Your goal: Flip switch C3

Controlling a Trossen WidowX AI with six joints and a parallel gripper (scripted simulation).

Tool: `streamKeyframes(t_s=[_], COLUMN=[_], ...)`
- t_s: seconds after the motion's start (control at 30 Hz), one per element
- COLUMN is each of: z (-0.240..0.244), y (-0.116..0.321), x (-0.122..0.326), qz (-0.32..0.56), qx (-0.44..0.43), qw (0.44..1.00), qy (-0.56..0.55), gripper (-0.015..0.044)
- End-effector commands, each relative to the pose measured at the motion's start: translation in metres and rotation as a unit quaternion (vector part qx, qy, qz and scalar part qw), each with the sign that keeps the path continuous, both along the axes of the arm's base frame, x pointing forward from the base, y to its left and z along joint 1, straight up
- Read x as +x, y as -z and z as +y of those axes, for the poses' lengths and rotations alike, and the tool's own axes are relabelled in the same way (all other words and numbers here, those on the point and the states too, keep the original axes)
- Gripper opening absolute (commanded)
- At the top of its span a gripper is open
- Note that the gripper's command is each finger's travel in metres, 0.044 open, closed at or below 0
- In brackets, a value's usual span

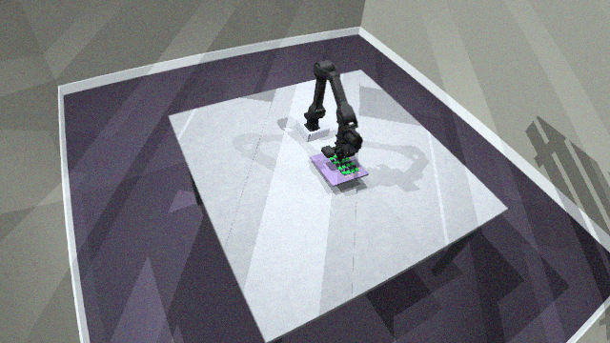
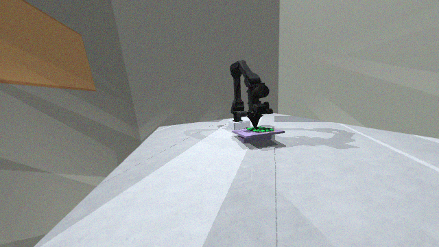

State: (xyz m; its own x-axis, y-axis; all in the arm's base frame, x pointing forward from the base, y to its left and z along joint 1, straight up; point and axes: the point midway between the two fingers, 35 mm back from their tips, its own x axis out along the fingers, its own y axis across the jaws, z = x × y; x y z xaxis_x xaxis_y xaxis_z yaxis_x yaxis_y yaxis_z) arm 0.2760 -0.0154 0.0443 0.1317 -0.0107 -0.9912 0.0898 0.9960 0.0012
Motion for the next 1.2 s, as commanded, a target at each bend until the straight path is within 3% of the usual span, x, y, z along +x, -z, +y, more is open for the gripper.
streamKeyframes(t_s=[0.0,0.2,0.37,1.17], z=[0.001,0.0,0.001,0.012], y=[0.001,-0.003,-0.063,-0.071], x=[0.0,0.0,-0.011,-0.001], qz=[0.001,0.0,-0.012,-0.012], qx=[0.002,0.0,0.001,0.001], qw=[1.0,1.0,1.0,1.0], qy=[-0.001,0.0,-0.001,-0.001], gripper=[0.0,0.0,0.0,0.0])
